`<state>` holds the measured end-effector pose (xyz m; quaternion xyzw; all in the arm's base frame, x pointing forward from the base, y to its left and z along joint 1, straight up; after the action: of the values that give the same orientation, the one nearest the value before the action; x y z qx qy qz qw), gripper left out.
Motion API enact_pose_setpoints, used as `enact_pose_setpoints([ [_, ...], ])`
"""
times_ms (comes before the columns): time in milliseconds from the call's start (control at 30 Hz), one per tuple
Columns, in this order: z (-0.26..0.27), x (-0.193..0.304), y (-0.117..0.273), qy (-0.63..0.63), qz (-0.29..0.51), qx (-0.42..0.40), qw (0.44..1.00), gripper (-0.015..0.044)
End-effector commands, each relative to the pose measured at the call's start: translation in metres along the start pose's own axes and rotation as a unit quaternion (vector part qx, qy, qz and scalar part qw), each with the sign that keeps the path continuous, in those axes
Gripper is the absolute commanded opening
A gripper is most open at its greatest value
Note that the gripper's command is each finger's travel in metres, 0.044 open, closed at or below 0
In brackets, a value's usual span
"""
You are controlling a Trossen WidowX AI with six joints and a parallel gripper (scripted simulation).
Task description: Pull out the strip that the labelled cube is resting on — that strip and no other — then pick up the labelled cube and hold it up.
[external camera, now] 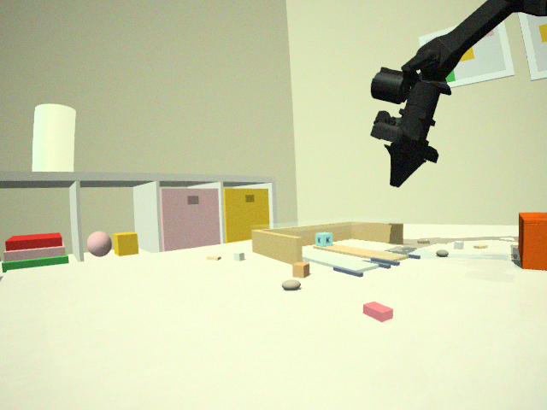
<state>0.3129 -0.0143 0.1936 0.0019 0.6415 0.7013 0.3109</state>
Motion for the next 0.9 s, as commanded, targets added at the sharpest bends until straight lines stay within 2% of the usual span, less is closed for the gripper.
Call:
enact_pose_setpoints([
  [0,0.012,-0.018,-0.033,-0.039,0.092,0.046,0.994,0.0000],
  [167,0.022,-0.029,-0.069,-0.073,0.175,0.095,0.977,0.0000],
  [867,0.020,-0.022,-0.091,-0.074,0.178,0.097,0.976,0.0000],
])
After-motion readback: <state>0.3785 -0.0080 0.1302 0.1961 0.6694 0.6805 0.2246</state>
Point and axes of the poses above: the point midway between the two fingers, 35 mm back from their tips, its own y axis back along the fingers, its own z axis across the jaws, x = y × z, the point moved 10 cm from there along y, back along the fingers, and after that the axes turned 11 degrees about -y, right-handed, at the moved point
